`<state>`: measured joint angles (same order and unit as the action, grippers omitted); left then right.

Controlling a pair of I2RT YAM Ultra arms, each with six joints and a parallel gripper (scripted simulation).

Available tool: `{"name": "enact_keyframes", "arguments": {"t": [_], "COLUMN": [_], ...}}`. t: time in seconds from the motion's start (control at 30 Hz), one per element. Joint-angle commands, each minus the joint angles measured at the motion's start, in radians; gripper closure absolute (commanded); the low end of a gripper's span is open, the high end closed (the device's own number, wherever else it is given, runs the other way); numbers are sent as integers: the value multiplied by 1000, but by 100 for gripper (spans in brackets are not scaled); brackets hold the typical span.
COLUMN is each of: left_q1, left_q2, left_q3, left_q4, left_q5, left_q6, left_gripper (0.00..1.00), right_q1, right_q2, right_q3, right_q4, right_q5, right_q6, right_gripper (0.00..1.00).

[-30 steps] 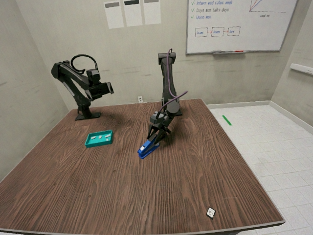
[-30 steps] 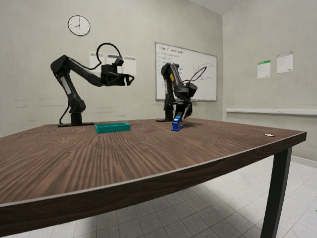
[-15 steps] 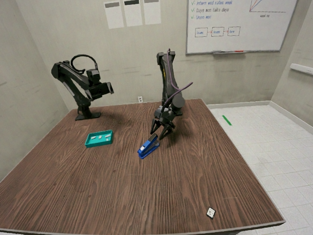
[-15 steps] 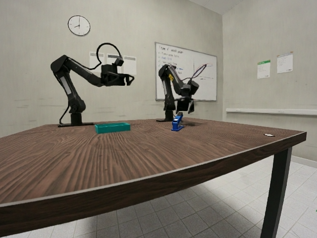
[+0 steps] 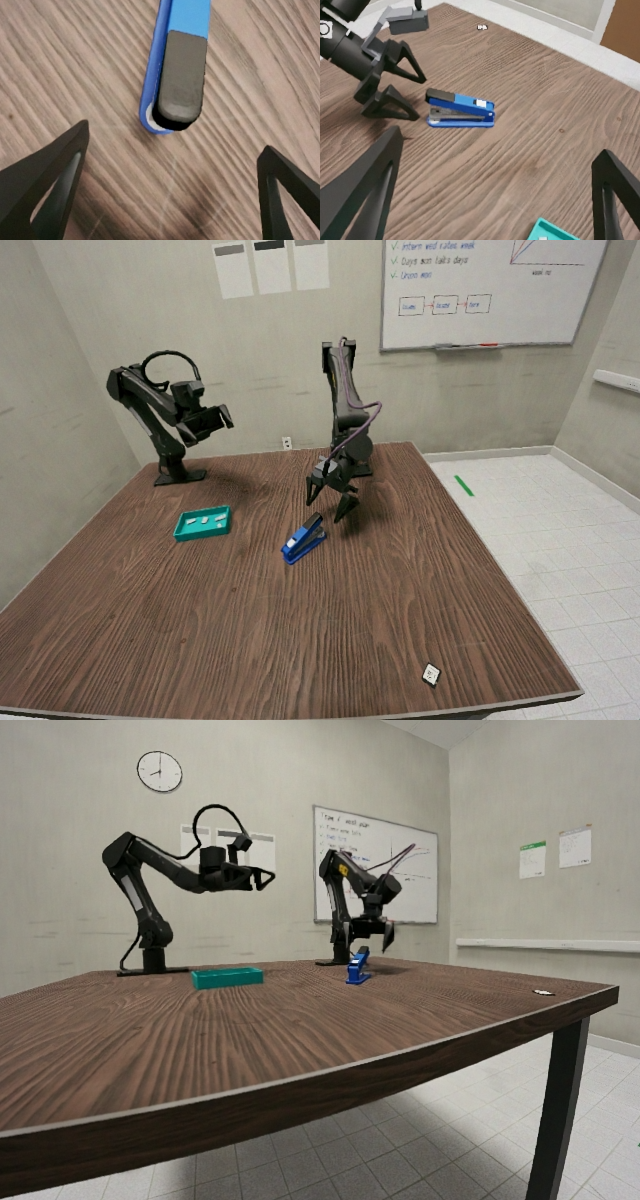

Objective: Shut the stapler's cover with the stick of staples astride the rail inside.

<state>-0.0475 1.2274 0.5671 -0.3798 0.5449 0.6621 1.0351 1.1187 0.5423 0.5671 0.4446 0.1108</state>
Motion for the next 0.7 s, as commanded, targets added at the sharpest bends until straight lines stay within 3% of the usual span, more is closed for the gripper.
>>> {"name": "enact_keyframes", "arguments": {"t": [0.0,0.2,0.27,0.4,0.67], "left_q1": [-71,-184,-184,-249,-348], "left_q2": [13,137,137,235,439], "left_q3": [142,369,369,518,805], "left_q4": [-229,-439,-439,-601,-845], "left_q5": [-156,-306,-306,-408,-529], "left_q6": [-8,-44,-44,-85,-150], "left_gripper": [0,0,0,0,0], "right_q1": [-45,-109,-109,-140,-162], "right_q2": [-42,-62,-62,-70,-76], "right_q3": [-21,-29,-29,-33,-35], "right_q4": [-22,-31,-31,-35,-37], "right_q5": [-183,-315,-315,-390,-399], "right_q6": [-4,-4,-4,-6,-7], "right_gripper": [0,0,0,0,0]}}
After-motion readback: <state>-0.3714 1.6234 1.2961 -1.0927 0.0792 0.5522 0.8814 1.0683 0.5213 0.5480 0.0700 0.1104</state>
